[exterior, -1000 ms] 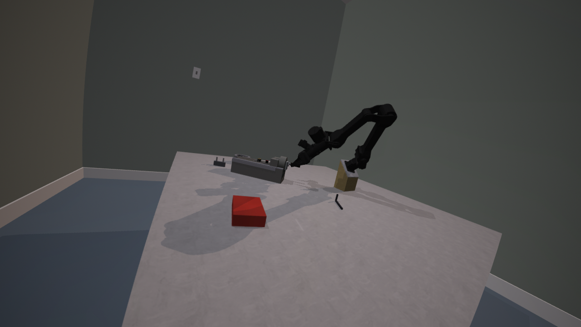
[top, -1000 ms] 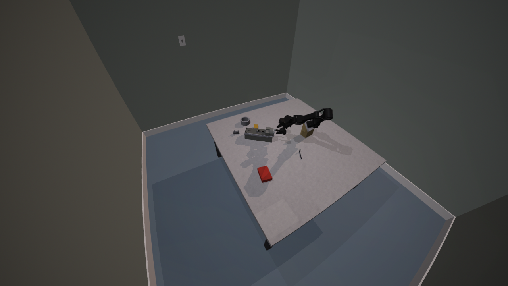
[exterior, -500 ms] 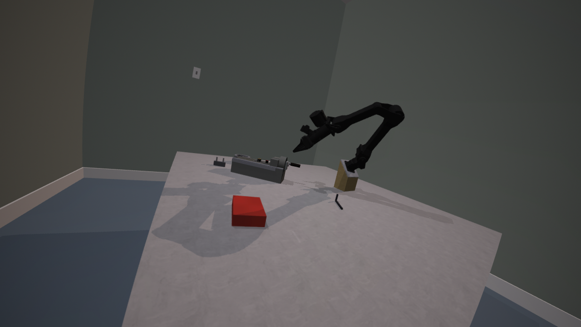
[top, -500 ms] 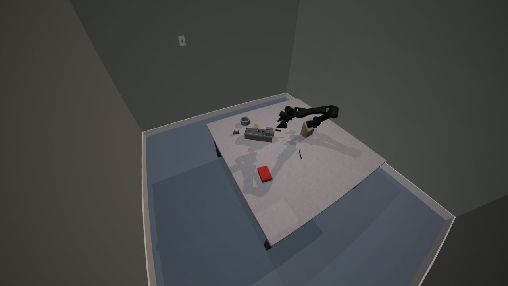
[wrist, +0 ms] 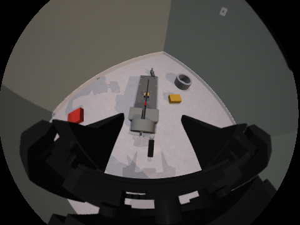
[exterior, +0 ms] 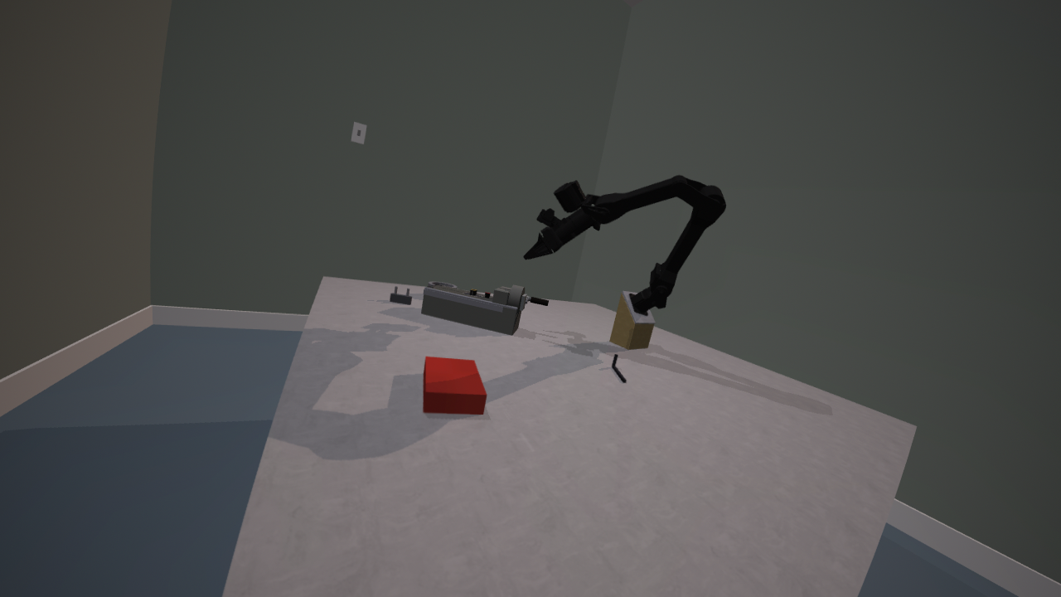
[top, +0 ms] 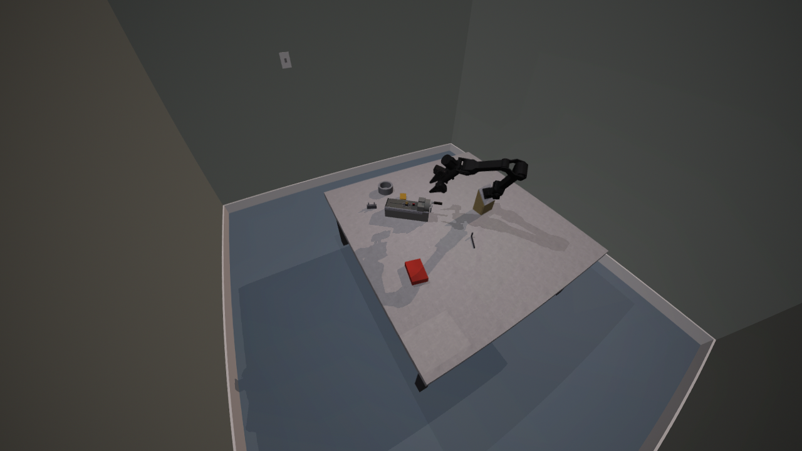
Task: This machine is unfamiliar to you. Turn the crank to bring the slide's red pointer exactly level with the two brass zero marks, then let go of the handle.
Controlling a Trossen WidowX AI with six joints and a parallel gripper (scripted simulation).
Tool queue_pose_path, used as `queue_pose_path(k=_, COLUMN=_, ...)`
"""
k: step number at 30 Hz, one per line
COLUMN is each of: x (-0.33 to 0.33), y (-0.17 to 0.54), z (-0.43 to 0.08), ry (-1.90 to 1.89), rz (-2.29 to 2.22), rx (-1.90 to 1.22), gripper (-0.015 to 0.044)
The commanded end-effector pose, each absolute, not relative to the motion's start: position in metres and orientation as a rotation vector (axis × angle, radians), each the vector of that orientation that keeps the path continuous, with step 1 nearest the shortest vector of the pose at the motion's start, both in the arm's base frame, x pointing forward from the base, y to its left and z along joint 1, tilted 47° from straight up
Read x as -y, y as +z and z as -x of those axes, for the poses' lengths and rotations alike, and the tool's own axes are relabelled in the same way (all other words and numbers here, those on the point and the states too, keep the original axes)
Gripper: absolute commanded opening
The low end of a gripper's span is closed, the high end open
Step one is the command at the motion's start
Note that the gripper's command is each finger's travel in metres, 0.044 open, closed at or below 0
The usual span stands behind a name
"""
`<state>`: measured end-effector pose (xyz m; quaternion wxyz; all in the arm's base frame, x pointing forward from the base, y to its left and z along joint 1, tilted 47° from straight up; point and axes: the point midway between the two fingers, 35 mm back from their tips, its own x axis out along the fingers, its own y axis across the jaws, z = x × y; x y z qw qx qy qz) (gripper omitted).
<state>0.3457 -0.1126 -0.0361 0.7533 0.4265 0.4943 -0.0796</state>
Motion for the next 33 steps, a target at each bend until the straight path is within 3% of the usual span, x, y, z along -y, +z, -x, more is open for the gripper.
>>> queue_pose_path(k=1, x=0.119, y=-0.042, z=-0.364, ry=-0.130, rz=-0.921, rx=-1.061, gripper=0.0440)
queue_pose_path(k=16, x=0.141, y=-0.085, z=-0.426, ry=0.025, rz=-0.892, rx=-0.998, gripper=0.0440)
queue_pose_path(k=33, x=0.093, y=-0.134, z=-0.420, ry=0.033, rz=-0.893, rx=-0.995, gripper=0.0440)
